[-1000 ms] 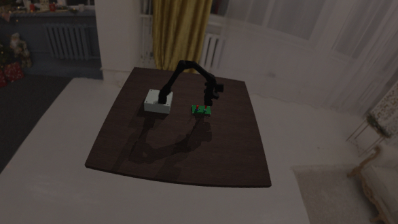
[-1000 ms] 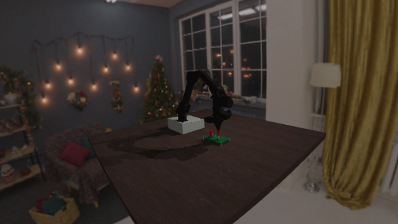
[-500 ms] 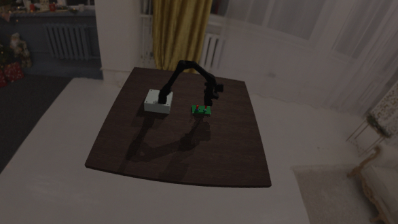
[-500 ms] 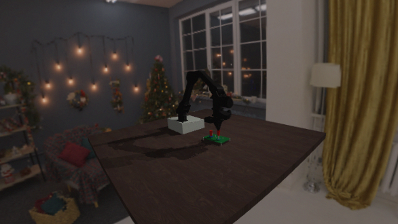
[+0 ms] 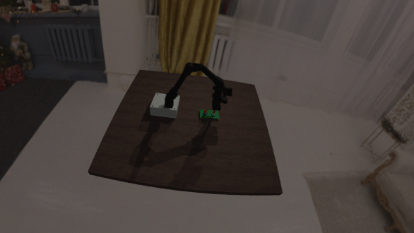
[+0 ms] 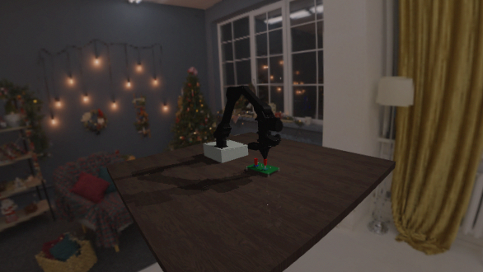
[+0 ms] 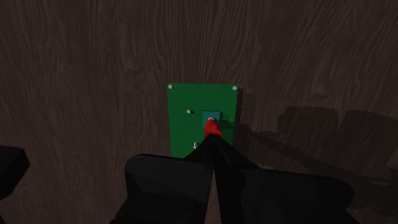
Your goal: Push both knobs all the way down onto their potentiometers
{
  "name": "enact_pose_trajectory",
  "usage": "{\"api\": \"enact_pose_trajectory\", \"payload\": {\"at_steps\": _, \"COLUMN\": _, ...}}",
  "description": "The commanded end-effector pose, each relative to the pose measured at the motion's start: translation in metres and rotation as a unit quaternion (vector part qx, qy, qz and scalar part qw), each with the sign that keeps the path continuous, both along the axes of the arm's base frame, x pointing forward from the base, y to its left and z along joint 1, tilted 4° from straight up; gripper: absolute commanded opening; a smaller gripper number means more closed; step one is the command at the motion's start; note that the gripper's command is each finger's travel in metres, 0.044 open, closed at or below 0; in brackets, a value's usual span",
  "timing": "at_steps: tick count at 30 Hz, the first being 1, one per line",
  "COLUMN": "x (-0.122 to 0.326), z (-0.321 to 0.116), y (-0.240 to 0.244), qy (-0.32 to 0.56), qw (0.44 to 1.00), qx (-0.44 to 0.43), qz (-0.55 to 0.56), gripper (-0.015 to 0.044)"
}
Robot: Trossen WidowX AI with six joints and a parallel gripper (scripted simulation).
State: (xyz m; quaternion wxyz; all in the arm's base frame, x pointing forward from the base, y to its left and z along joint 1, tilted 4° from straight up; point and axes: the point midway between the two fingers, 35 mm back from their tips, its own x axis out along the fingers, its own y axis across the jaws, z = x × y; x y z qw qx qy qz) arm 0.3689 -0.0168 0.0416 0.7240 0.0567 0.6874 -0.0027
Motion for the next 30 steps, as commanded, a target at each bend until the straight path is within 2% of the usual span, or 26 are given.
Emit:
{"api": "enact_pose_trajectory", "payload": {"at_steps": 1, "x": 0.0029, "z": -0.0122, "y": 0.0006, "qy": 0.003, "qw": 1.000, "qx": 0.000, "qz": -0.002, "gripper": 0.0000}}
{"api": "enact_pose_trajectory", "payload": {"at_steps": 30, "x": 0.0032, "z": -0.0193, "y": 0.0012, "qy": 0.003, "qw": 1.000, "qx": 0.000, "qz": -0.002, "gripper": 0.0000}}
